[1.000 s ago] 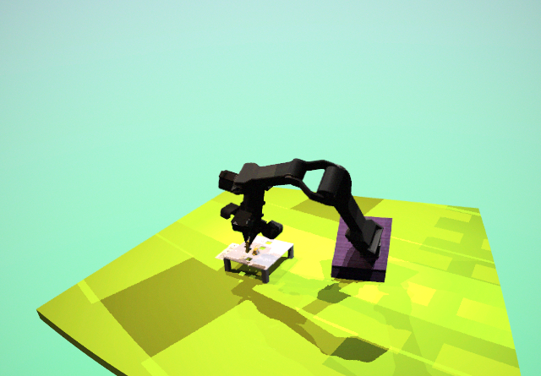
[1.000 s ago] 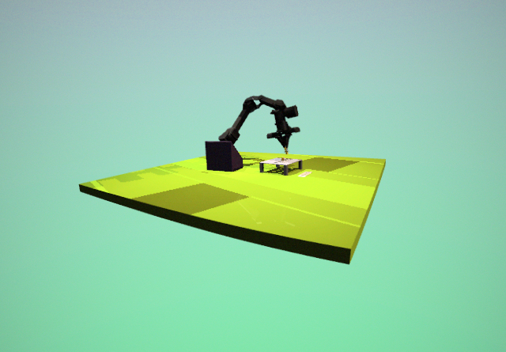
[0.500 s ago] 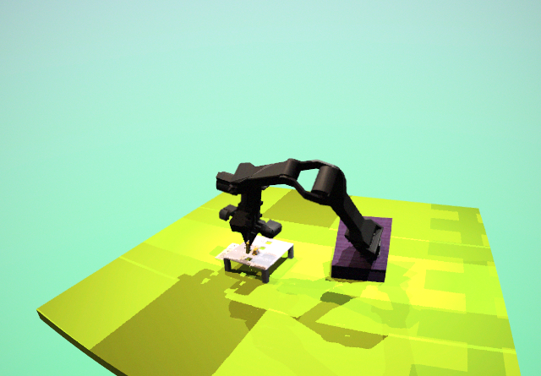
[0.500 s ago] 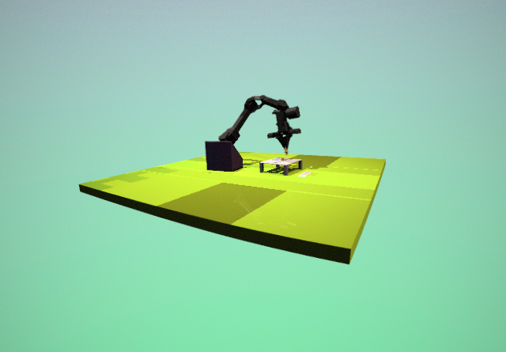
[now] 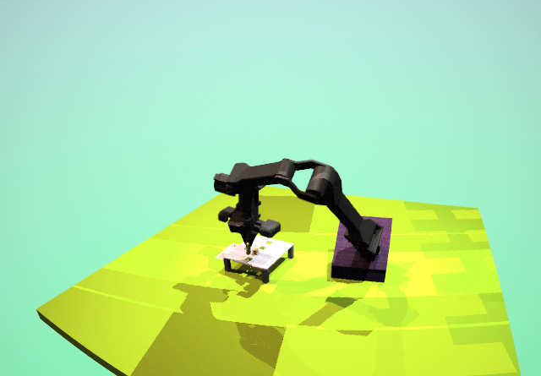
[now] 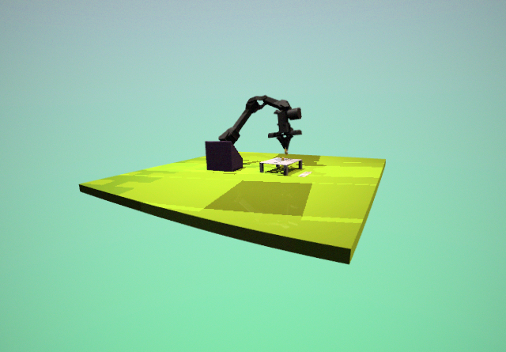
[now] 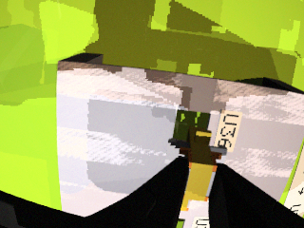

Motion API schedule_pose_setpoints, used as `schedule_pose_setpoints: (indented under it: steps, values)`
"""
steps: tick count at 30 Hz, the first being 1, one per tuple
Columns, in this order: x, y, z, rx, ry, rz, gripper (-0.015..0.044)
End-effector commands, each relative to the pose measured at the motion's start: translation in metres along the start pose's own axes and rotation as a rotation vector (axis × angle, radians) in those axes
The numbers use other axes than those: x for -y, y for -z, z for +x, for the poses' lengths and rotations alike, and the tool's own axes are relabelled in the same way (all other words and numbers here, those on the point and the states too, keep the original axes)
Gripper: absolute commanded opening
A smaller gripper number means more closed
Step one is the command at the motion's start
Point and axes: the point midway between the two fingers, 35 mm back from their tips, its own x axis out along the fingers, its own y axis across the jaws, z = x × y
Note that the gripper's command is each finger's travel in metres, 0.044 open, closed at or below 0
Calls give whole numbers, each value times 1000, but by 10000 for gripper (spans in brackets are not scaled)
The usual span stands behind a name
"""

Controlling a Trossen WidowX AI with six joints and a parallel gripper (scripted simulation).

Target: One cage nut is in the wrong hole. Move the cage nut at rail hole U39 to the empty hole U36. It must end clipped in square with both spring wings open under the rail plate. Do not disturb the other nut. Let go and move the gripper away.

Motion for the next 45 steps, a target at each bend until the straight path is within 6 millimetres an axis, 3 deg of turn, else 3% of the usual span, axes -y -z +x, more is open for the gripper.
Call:
schedule_pose_setpoints:
  steps: [1, 12, 26, 45]
  values:
    - [0, 2, 4, 3, -21, 2, 26]
    - [1, 1, 7, 4, -40, 1, 26]
    - [-2, 0, 29, 5, -39, 0, 26]
    - [-2, 0, 30, 5, -39, 0, 26]
